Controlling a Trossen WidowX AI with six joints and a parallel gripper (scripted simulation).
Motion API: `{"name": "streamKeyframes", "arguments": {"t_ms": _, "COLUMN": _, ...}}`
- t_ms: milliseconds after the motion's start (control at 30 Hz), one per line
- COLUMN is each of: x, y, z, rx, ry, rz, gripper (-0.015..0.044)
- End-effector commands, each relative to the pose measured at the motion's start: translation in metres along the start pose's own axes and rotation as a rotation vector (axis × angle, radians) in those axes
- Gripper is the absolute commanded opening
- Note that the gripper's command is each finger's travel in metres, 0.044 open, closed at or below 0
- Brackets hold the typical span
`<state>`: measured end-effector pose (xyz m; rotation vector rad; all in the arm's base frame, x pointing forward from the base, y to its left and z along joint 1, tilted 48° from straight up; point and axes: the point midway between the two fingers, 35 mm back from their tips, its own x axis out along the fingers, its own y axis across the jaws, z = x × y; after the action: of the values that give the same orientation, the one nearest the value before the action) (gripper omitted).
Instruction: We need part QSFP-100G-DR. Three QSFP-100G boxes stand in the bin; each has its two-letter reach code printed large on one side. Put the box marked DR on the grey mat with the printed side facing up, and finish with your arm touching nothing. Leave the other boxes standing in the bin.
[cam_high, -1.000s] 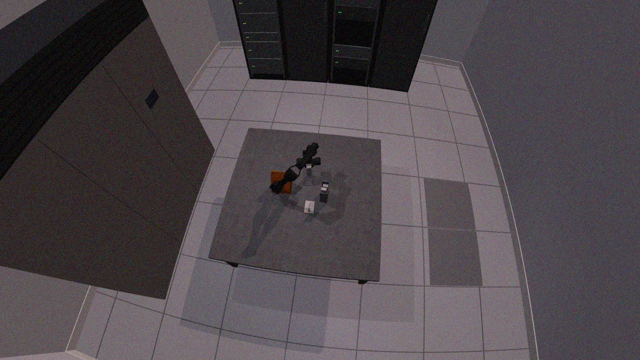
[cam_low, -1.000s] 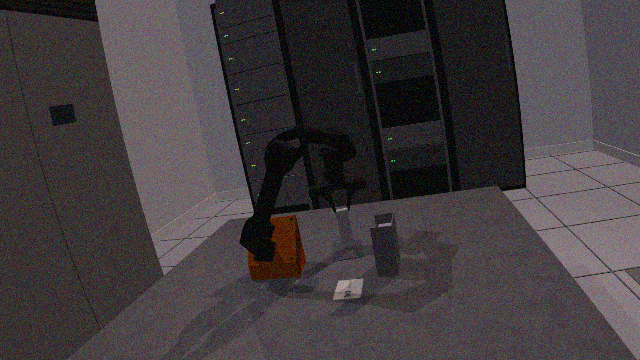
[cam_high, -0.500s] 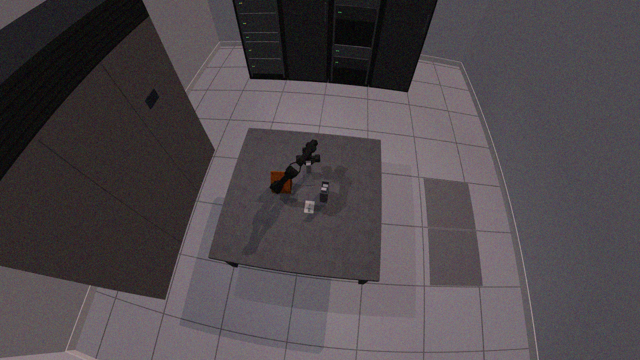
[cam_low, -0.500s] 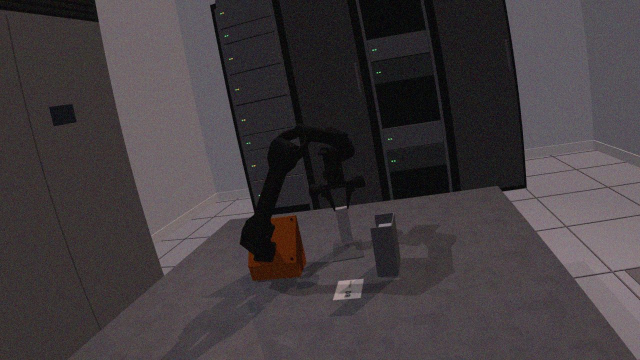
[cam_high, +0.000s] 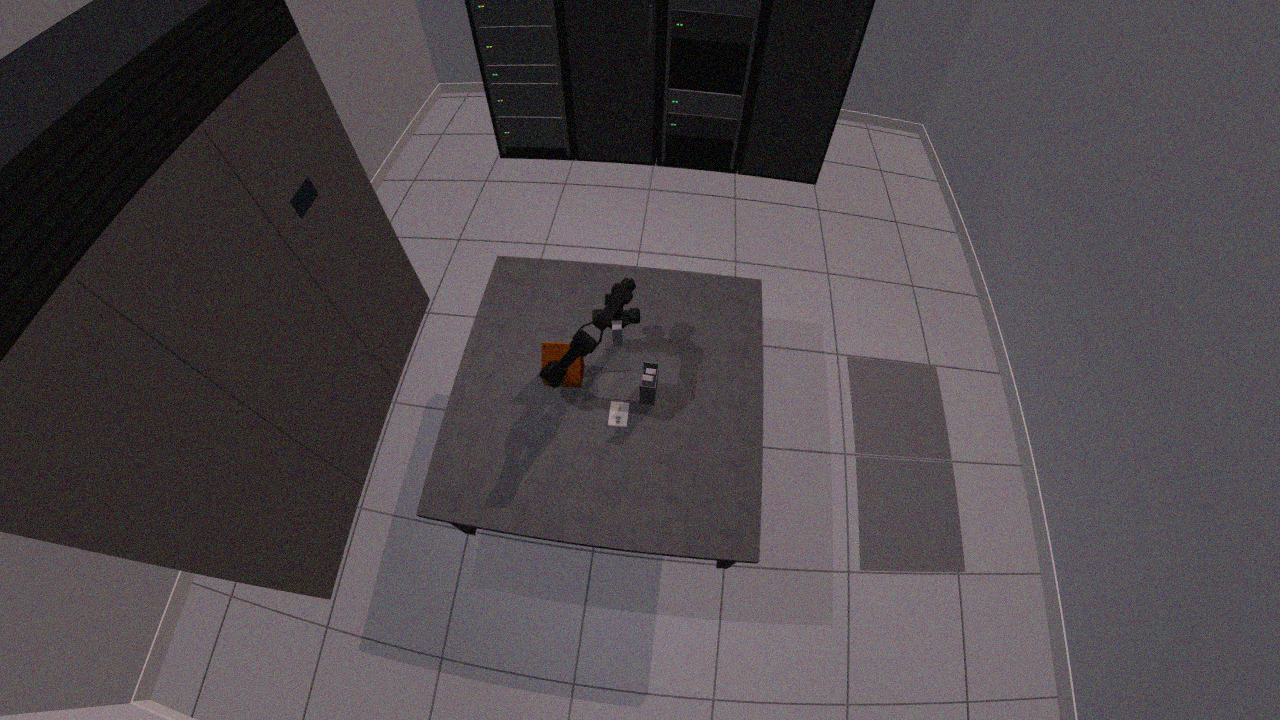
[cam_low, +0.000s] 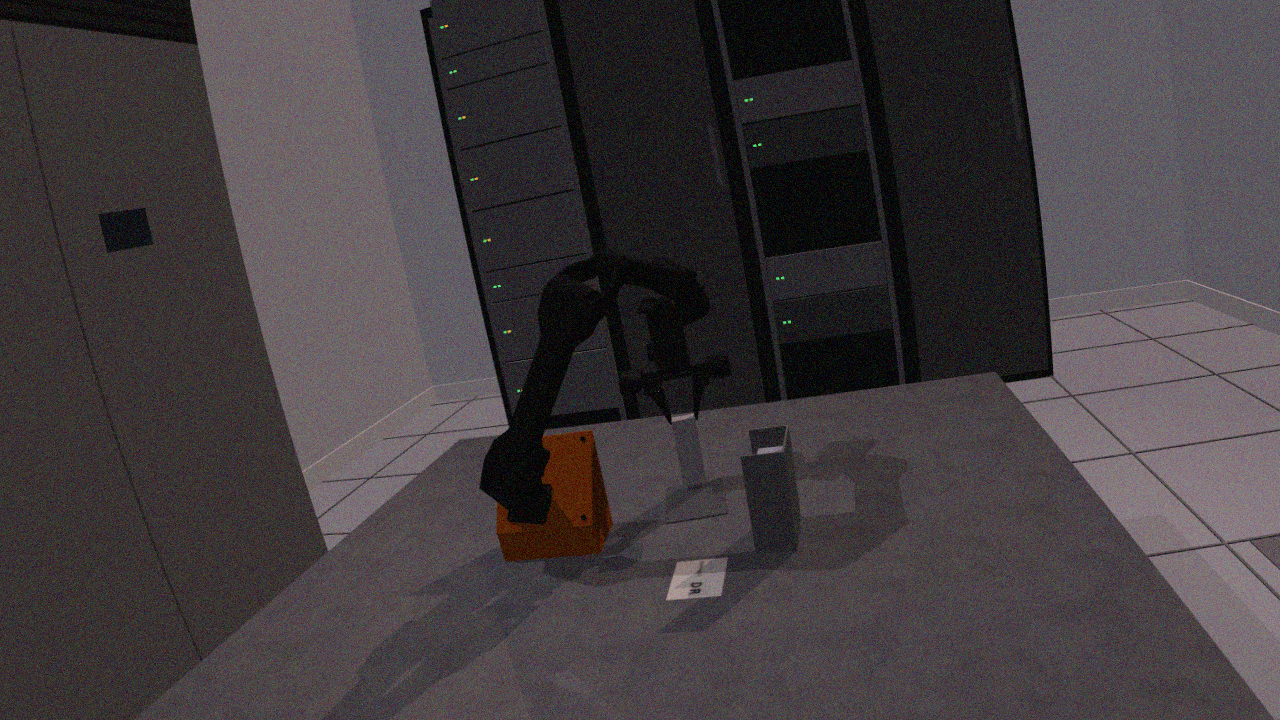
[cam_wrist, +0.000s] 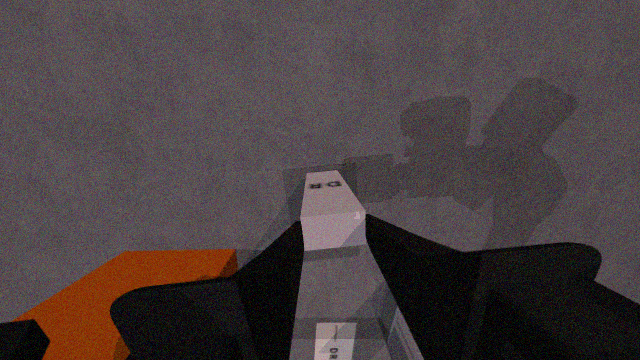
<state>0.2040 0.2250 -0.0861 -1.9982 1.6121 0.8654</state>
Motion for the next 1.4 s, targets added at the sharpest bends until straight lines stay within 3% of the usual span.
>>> {"name": "streamKeyframes", "arguments": {"t_ms": 0, "x": 0.008, "y": 0.001, "z": 0.000, "rx": -0.004, "ry": 0.006, "rz": 0.004, "gripper": 0.0156}}
{"name": "streamKeyframes", "arguments": {"t_ms": 200, "x": 0.010, "y": 0.001, "z": 0.000, "rx": -0.003, "ry": 0.006, "rz": 0.004, "gripper": 0.0156}}
{"name": "streamKeyframes", "arguments": {"t_ms": 333, "x": 0.008, "y": 0.001, "z": 0.000, "rx": 0.004, "ry": 0.001, "rz": 0.007, "gripper": 0.0240}}
{"name": "streamKeyframes", "arguments": {"t_ms": 900, "x": -0.008, "y": 0.002, "z": 0.000, "rx": -0.004, "ry": 0.002, "rz": -0.001, "gripper": 0.0240}}
{"name": "streamKeyframes", "arguments": {"t_ms": 1167, "x": -0.031, "y": 0.009, "z": -0.004, "rx": 0.009, "ry": -0.136, "rz": -0.203, "gripper": 0.0240}}
{"name": "streamKeyframes", "arguments": {"t_ms": 1367, "x": -0.028, "y": 0.009, "z": -0.001, "rx": 0.008, "ry": -0.121, "rz": -0.175, "gripper": 0.0240}}
